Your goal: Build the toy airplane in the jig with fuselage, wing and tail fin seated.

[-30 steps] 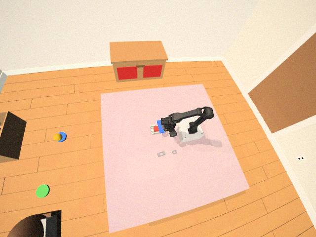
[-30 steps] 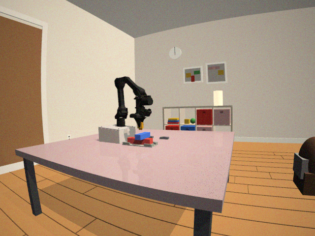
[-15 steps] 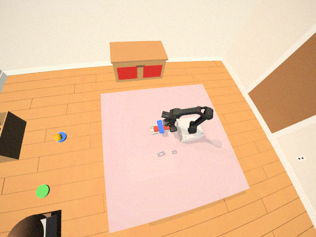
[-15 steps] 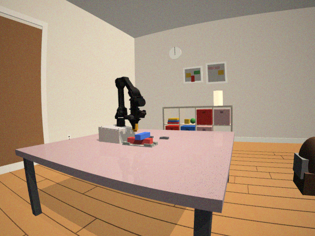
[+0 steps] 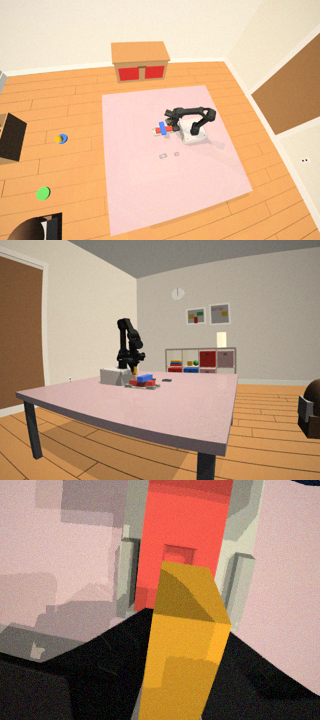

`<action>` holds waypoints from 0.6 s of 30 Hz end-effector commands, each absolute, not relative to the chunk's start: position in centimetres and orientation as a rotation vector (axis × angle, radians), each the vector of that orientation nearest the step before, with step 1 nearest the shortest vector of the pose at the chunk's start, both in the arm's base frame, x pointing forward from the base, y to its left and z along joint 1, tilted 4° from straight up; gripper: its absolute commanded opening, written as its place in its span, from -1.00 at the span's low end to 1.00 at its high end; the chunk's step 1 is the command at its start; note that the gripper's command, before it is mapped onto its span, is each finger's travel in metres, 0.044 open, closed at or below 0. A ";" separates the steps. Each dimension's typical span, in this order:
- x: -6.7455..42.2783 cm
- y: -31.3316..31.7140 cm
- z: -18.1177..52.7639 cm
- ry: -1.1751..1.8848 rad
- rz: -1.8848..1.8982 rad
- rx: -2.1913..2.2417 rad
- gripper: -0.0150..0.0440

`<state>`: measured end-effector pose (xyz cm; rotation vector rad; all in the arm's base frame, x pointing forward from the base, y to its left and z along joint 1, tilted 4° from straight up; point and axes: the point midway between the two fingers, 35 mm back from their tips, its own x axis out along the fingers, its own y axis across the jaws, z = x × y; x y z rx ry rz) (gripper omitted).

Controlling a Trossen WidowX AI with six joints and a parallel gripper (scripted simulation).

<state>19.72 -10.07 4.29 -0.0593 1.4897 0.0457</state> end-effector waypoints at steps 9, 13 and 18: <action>19.8 -10.1 4.3 1.486 0.051 -0.060 -0.27; 19.8 -10.0 4.2 1.486 0.051 -0.060 -0.27; 20.0 -10.1 3.5 1.486 0.051 -0.060 -0.27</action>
